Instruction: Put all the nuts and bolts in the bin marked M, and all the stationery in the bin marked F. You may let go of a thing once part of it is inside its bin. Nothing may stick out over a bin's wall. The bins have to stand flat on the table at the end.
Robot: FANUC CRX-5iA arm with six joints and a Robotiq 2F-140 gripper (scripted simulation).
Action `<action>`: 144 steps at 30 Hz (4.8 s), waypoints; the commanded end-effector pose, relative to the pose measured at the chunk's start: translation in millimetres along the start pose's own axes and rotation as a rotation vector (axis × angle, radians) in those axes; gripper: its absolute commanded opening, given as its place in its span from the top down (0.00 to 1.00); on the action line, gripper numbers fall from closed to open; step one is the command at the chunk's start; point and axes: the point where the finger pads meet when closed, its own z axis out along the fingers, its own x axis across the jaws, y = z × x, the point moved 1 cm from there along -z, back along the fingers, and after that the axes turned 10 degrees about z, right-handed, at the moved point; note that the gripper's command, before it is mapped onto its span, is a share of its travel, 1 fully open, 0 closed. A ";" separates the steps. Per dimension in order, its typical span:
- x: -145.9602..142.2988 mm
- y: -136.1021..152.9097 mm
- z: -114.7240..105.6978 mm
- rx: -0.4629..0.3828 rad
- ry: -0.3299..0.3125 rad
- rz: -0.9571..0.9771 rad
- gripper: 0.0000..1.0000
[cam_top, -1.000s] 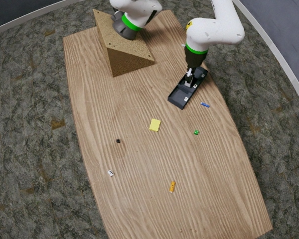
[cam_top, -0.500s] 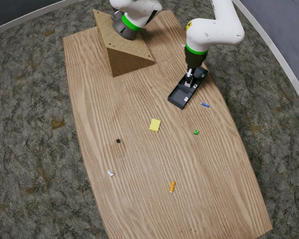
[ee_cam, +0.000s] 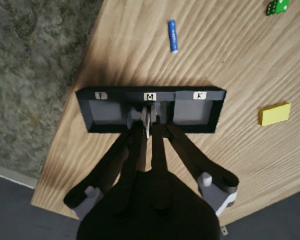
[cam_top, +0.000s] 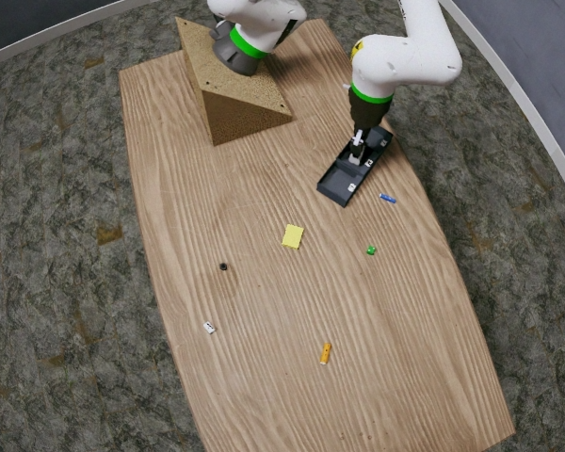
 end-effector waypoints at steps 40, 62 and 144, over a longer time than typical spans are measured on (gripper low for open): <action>0.1 -0.1 -32.2 0.000 0.000 0.000 0.85; -34.8 -1.6 -59.6 0.000 0.000 0.000 0.85; -83.6 -3.8 -0.2 0.000 0.000 0.000 0.85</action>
